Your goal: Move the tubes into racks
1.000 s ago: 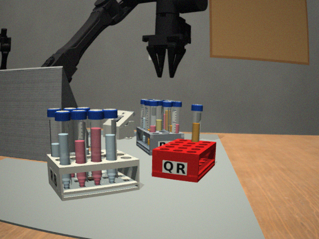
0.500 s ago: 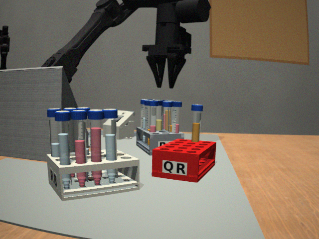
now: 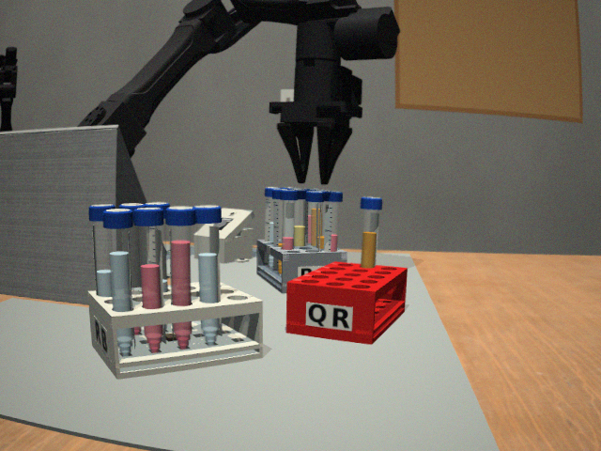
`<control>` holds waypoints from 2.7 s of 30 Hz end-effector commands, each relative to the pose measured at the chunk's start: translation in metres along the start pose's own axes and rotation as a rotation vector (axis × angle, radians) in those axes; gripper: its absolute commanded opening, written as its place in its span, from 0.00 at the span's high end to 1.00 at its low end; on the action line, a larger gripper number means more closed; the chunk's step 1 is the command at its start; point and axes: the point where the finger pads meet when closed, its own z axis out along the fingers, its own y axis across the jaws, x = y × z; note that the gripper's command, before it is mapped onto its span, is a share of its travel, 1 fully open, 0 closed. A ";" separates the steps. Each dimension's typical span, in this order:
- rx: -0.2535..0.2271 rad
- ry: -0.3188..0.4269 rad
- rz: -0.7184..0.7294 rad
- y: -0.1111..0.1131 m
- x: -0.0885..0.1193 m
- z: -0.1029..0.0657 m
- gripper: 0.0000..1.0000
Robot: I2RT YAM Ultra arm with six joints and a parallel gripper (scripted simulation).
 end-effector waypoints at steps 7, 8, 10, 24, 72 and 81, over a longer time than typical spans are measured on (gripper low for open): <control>0.040 -0.023 0.005 -0.003 -0.003 -0.002 0.70; 0.039 -0.022 0.003 -0.002 -0.003 -0.001 0.70; 0.037 -0.021 0.002 -0.002 -0.004 0.000 0.70; 0.036 -0.021 0.001 0.000 -0.005 0.005 0.70; 0.046 -0.023 -0.003 -0.002 -0.007 0.010 1.00; 0.046 -0.023 -0.003 -0.002 -0.007 0.010 1.00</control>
